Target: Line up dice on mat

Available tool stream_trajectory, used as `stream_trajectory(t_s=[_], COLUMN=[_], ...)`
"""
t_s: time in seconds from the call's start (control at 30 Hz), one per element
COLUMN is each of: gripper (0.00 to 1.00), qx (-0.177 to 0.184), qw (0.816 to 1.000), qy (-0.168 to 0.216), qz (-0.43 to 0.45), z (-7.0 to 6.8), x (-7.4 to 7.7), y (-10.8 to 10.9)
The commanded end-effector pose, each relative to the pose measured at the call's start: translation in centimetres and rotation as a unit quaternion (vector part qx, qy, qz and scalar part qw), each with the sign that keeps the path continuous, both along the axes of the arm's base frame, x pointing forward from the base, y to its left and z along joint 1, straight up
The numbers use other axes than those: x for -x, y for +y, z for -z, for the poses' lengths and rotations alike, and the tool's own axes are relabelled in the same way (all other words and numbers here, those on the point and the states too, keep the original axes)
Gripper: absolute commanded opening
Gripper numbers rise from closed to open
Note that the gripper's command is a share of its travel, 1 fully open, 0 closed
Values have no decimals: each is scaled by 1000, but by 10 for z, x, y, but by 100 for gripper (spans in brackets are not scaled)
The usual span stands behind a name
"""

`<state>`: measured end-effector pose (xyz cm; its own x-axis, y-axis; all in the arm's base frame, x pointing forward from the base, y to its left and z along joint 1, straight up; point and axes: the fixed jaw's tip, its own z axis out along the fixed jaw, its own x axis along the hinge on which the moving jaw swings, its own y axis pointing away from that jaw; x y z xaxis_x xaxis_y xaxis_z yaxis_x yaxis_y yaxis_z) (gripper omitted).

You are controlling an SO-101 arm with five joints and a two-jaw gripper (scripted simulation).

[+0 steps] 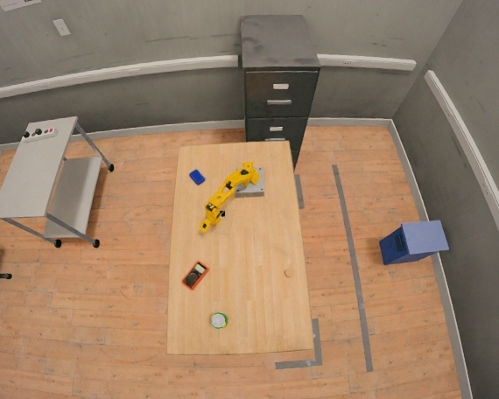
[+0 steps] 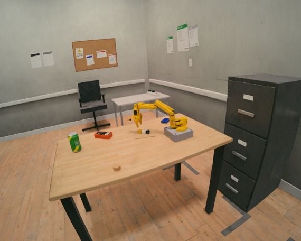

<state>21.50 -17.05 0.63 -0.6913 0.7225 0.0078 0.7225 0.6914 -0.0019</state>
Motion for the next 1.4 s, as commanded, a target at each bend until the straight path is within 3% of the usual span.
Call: stream_trajectory(t_s=[0.0,0.33,0.83,1.37], gripper=[31,31,31,31], qx=[-5,-5,-5,-5], qw=[1000,1000,1000,1000], qy=[6,6,6,6], qz=[1,1,1,1], z=[3,11,37,47], x=[0,-1,-1,0], y=[3,2,2,3])
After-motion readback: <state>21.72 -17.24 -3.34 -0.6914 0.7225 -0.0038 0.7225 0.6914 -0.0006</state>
